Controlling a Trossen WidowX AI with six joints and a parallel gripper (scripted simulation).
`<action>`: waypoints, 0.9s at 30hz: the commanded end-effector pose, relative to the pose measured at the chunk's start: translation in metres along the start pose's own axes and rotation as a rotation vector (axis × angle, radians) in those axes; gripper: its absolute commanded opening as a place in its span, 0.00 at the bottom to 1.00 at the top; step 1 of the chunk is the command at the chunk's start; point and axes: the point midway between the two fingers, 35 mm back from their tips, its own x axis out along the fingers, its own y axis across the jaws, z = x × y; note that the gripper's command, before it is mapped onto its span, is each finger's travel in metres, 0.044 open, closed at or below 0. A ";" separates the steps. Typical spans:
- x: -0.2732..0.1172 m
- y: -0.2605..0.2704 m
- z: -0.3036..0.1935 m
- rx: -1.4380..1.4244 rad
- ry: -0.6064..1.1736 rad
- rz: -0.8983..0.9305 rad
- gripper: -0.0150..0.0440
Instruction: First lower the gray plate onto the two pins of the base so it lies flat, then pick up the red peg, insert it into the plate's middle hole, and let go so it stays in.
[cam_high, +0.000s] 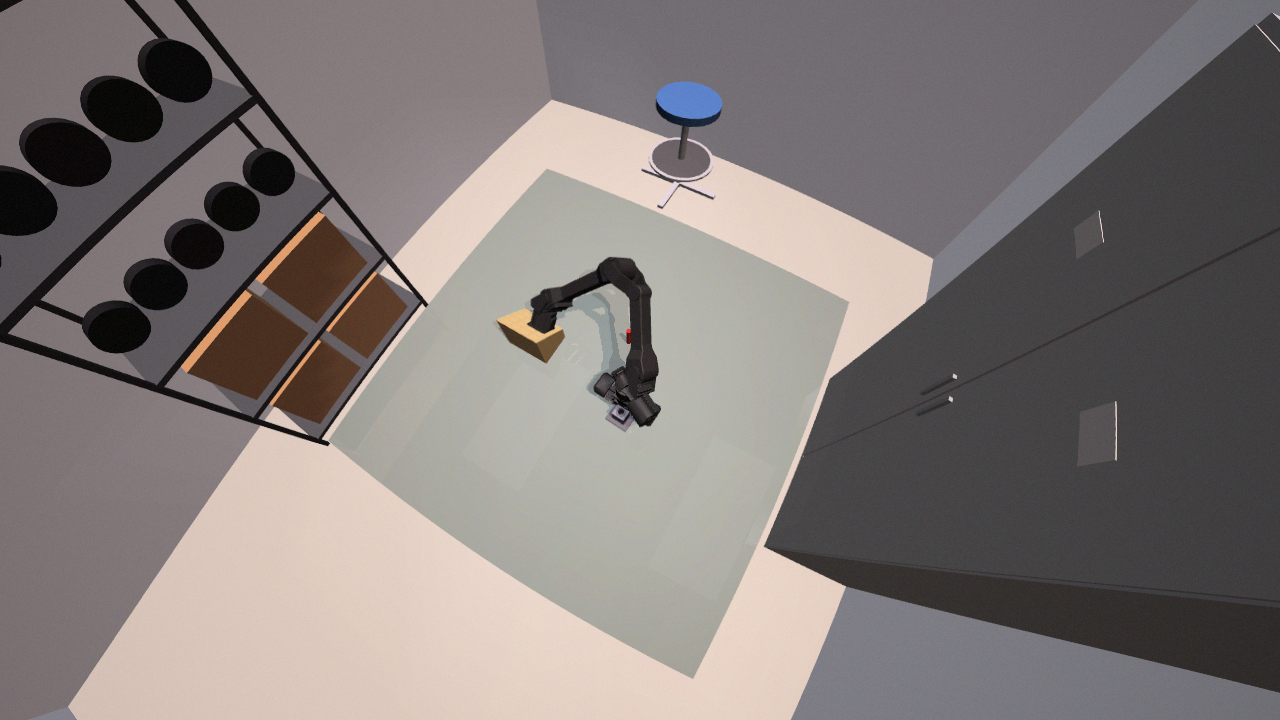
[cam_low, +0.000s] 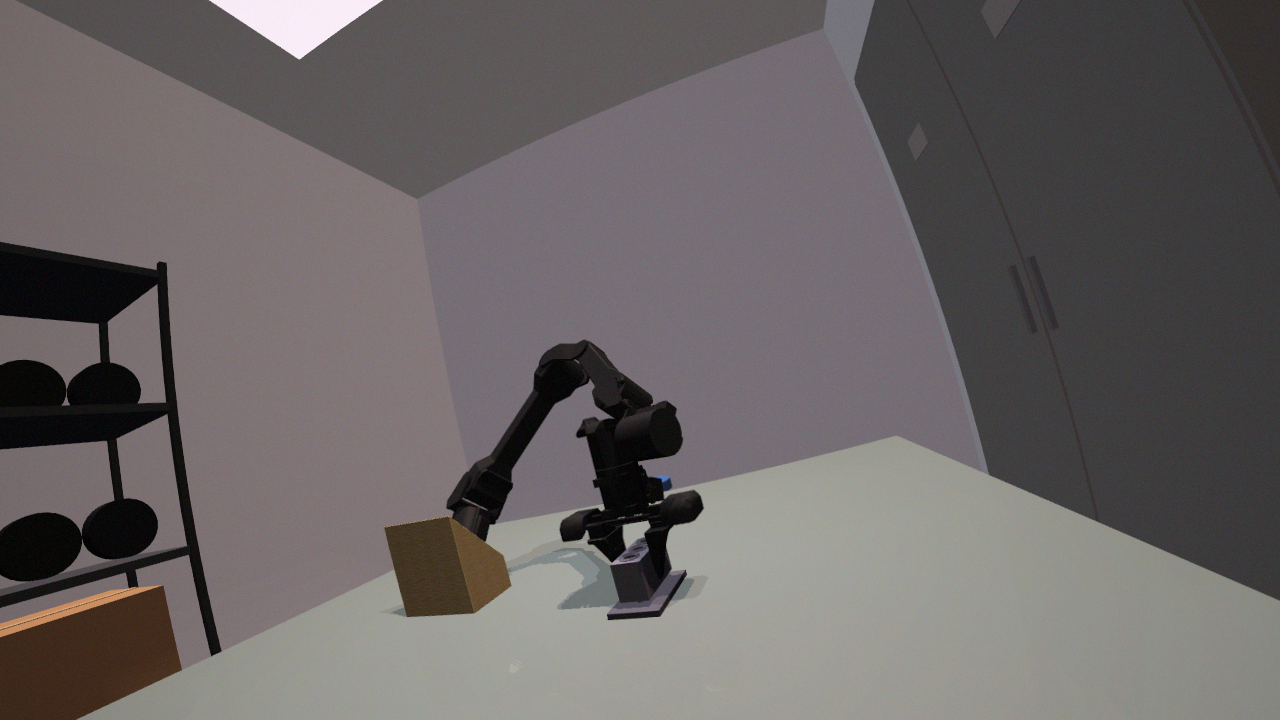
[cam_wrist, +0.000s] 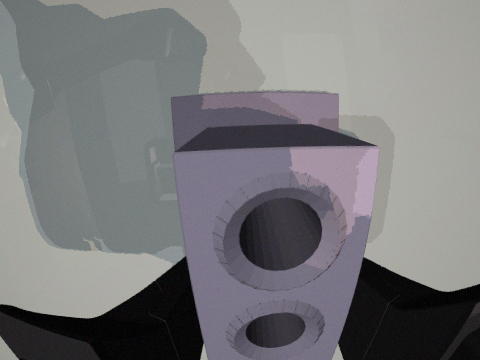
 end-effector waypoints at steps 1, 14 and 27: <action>-0.001 0.000 0.000 -0.002 0.000 0.000 0.25; -0.001 0.000 0.000 -0.002 0.000 0.000 0.83; -0.076 -0.005 -0.003 0.006 0.005 0.001 1.00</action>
